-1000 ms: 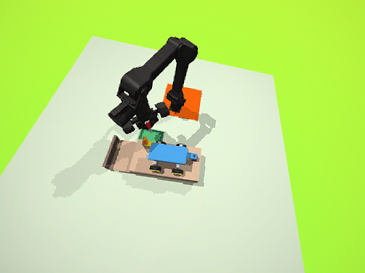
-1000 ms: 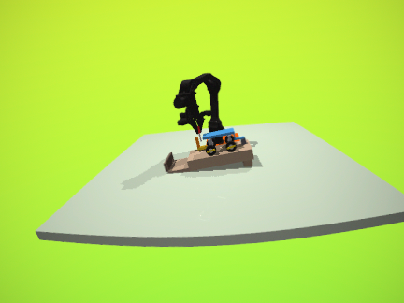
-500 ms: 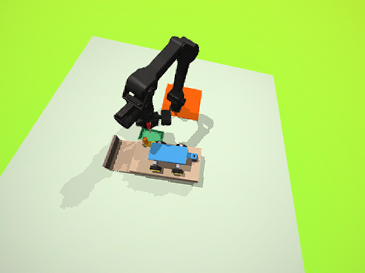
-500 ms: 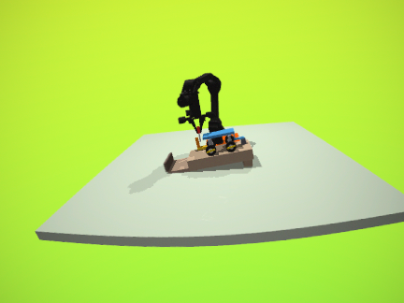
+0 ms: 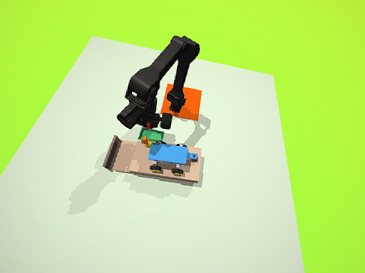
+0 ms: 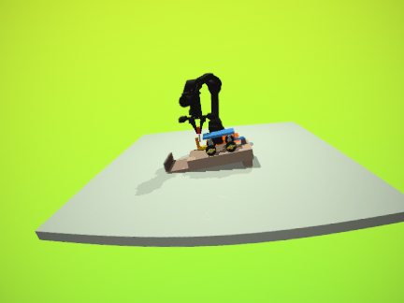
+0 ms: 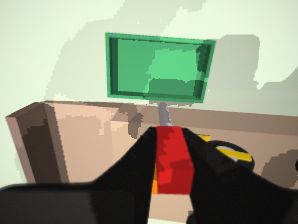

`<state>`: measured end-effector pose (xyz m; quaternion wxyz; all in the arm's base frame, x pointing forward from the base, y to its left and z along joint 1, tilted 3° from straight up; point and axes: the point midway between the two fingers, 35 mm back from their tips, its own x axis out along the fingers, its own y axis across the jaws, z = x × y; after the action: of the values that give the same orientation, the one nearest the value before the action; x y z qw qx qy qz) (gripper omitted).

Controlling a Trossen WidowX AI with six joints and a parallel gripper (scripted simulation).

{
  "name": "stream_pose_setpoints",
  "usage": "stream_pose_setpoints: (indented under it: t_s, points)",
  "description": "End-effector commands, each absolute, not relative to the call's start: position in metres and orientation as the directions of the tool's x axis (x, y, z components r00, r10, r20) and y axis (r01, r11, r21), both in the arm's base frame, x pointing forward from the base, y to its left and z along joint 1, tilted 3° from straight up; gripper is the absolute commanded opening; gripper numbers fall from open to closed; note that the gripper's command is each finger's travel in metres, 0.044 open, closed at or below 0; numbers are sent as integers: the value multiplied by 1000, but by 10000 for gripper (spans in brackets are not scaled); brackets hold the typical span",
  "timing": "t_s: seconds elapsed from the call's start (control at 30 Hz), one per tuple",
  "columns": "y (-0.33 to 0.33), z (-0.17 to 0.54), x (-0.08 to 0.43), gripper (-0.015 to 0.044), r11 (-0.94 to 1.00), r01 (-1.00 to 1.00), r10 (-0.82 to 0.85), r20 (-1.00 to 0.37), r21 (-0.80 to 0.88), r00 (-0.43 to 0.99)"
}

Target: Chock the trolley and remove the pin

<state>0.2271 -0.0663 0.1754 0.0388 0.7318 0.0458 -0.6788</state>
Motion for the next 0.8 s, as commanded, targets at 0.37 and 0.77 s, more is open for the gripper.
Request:
stream_pose_setpoints:
  t_s: [0.37, 0.77]
  points:
    - [-69, 156, 213, 0, -996, 82, -26, -997, 32, 79]
    - [-81, 120, 217, 0, -982, 69, -168, -981, 175, 93]
